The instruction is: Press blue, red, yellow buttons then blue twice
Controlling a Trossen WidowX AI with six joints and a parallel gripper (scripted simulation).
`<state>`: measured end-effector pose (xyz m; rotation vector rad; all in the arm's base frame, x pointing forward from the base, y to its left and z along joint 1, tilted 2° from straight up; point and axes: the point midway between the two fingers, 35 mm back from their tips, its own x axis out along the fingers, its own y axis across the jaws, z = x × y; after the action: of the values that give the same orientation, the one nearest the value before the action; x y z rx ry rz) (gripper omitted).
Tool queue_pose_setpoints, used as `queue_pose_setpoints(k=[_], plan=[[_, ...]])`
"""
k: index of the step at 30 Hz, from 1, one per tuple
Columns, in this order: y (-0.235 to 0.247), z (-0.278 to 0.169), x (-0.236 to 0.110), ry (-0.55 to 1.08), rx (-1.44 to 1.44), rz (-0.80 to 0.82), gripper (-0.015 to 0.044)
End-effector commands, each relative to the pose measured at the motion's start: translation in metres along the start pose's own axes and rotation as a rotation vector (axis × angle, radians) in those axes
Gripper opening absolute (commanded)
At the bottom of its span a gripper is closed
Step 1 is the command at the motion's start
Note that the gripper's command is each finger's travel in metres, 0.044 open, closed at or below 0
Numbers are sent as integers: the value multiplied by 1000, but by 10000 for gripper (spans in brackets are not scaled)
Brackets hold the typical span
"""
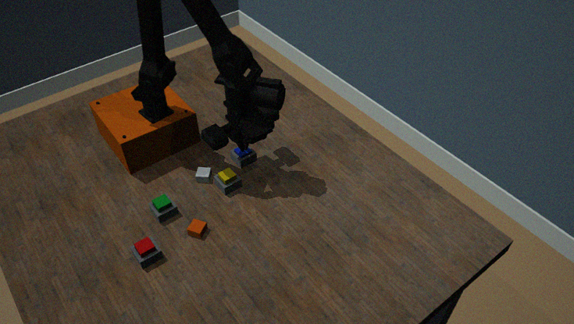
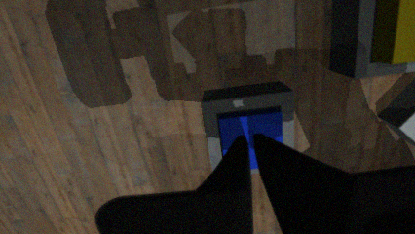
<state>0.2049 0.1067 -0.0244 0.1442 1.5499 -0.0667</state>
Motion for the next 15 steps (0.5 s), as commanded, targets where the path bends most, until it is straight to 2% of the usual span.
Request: queue_pose_setpoints(k=[1, 11, 15], plan=[[-1, -1, 1, 1, 5, -5, 20], [-1, -1, 1, 1, 5, -5, 20], [0, 0, -25, 1, 4, -4, 20]])
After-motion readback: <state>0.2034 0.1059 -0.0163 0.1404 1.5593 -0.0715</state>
